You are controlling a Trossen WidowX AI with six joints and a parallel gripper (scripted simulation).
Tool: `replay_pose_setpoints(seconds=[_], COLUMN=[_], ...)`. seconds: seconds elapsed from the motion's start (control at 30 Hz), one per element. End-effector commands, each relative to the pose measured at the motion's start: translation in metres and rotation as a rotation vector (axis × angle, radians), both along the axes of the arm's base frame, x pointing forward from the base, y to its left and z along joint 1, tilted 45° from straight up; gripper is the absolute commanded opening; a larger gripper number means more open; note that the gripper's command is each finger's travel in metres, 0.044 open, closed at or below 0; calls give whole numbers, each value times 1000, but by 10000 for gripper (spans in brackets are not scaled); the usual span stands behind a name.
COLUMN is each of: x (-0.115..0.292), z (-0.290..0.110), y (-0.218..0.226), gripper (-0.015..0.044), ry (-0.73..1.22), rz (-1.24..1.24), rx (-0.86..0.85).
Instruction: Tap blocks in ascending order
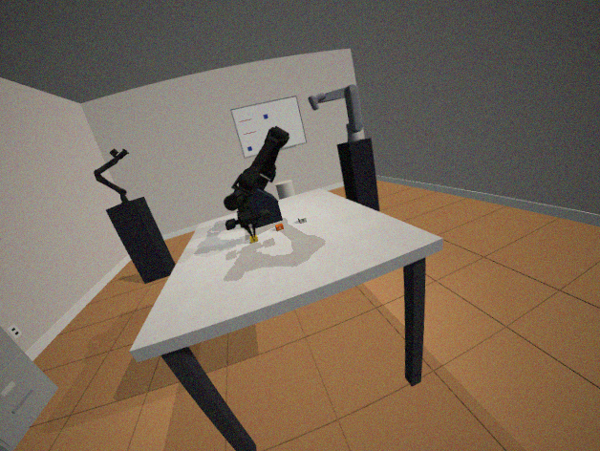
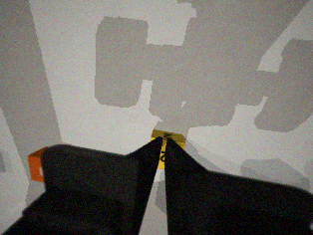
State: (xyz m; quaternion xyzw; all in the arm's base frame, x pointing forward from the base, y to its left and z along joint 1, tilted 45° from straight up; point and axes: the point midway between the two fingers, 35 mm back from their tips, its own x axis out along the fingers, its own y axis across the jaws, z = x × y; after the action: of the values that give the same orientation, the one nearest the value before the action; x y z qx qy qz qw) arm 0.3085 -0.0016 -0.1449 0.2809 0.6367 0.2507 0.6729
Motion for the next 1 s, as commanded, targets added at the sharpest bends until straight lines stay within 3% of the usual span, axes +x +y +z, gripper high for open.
replay_pose_setpoints(seconds=[0.0,0.47,0.67,0.83,0.97], x=[-4,-5,-10,-10,-22], z=[-4,19,75,76,105], y=[4,-20,-75,-74,-48], gripper=[20,20,20,20,20], ry=[14,14,14,14,16], rz=[-2,-2,-2,-2,-3], rx=[9,6,4,4,3])
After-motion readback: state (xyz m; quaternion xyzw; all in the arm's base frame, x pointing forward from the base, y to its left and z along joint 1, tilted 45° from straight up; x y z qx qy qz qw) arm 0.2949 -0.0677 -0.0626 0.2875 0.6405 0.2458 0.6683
